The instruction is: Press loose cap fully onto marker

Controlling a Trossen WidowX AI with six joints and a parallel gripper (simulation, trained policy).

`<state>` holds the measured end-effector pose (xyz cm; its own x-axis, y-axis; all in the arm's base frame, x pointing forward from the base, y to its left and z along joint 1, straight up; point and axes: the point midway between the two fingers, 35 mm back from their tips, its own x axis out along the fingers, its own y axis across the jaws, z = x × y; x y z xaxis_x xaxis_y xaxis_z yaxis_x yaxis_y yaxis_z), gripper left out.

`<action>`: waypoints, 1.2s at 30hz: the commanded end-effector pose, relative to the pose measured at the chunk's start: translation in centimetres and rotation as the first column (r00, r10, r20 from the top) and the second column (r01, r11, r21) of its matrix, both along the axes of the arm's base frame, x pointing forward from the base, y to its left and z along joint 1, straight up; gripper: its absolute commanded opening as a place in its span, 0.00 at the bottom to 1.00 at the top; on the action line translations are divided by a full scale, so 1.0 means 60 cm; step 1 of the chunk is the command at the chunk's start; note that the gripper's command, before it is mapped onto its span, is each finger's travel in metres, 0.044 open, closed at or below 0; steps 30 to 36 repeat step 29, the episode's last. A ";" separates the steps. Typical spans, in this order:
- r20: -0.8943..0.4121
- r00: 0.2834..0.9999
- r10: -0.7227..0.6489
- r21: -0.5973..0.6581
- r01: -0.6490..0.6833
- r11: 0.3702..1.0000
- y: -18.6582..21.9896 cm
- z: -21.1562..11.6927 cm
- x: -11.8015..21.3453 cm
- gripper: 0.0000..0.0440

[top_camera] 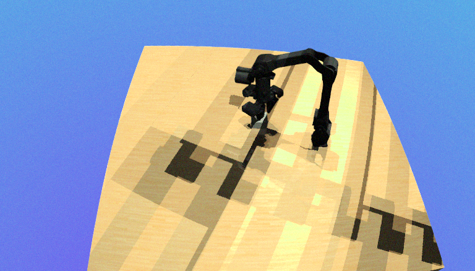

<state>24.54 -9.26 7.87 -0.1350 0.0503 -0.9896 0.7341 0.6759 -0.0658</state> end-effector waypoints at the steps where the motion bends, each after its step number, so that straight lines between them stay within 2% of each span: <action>1: -0.012 1.000 0.009 0.010 -0.009 1.000 0.006 -0.002 -0.011 0.76; 5: 0.011 1.000 0.016 0.005 -0.016 1.000 0.007 0.003 -0.011 0.99; 6: 0.021 1.000 0.017 0.001 -0.017 1.000 0.006 0.006 -0.010 1.00; 29: 0.180 0.983 0.016 -0.052 -0.007 0.999 -0.001 0.112 0.013 1.00; 36: 0.180 0.983 0.016 -0.052 -0.007 0.999 -0.001 0.112 0.013 1.00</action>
